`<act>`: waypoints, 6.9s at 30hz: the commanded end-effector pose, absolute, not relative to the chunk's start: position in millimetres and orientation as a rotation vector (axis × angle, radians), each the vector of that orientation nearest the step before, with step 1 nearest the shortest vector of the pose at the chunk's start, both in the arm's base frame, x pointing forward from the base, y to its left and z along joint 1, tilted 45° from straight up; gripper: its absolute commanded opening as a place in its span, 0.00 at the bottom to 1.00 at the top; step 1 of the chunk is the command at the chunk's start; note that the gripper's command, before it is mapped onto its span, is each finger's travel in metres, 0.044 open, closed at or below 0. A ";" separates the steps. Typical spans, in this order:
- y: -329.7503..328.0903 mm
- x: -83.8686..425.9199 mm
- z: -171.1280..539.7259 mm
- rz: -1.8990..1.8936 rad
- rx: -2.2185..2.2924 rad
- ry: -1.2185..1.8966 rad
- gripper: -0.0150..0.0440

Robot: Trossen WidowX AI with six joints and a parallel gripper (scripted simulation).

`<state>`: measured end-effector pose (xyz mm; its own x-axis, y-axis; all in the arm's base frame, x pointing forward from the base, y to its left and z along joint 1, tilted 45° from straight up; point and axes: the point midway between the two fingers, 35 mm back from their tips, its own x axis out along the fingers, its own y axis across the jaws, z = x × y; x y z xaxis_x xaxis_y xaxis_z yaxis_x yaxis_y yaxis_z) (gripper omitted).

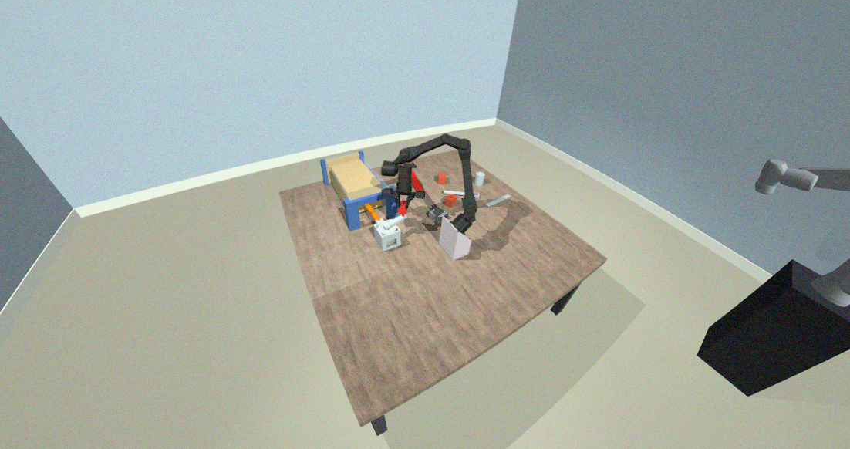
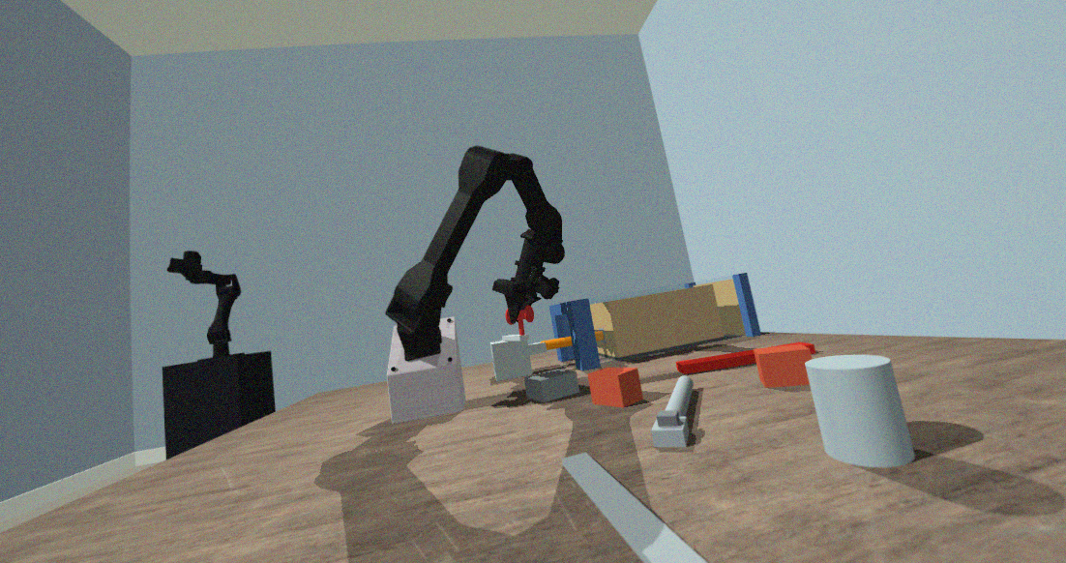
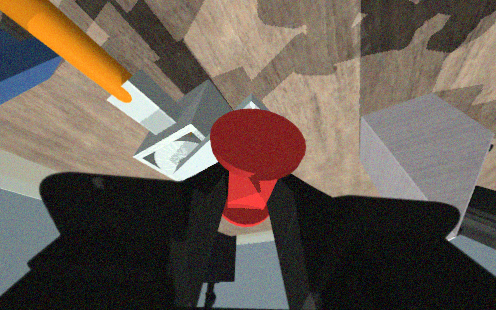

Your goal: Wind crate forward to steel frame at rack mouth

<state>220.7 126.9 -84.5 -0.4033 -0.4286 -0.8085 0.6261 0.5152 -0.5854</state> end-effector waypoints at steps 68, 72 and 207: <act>190.9 293.7 -153.3 -1.133 0.201 1.589 0.25; 195.6 293.6 -157.7 -1.133 0.201 1.589 0.25; 259.3 132.9 -204.3 -1.128 0.202 1.601 0.25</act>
